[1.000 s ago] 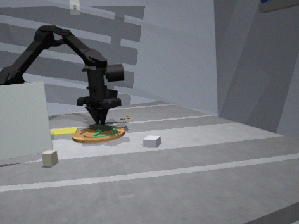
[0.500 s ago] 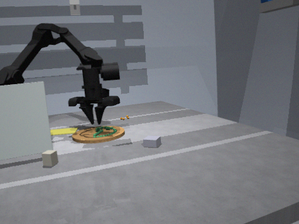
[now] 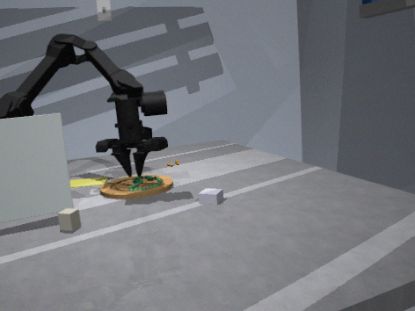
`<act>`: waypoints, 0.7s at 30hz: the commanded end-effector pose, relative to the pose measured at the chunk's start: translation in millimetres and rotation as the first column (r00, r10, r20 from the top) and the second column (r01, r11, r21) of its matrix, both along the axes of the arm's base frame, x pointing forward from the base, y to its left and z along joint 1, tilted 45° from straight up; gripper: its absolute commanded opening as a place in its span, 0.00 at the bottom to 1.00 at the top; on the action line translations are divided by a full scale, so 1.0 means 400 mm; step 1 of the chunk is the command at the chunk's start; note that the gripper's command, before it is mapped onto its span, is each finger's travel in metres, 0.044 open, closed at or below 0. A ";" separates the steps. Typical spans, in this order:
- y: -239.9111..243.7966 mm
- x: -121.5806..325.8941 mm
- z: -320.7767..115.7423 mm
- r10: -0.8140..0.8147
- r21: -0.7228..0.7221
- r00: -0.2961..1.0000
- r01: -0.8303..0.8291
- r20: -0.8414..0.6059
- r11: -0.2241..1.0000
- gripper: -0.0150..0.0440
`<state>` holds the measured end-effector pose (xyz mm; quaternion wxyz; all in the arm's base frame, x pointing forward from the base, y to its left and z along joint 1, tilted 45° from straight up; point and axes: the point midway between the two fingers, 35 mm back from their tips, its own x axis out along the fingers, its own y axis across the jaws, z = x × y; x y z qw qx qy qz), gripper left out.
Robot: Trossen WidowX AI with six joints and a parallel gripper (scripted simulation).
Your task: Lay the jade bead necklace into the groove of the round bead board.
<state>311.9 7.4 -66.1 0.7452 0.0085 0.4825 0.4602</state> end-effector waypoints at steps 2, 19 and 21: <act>0.017 -0.004 -0.016 -0.002 0.004 1.000 0.002 -0.011 1.000 0.46; 0.052 -0.007 -0.051 -0.002 0.007 1.000 0.002 -0.020 1.000 0.46; 0.052 -0.007 -0.051 -0.002 0.007 1.000 0.002 -0.020 1.000 0.46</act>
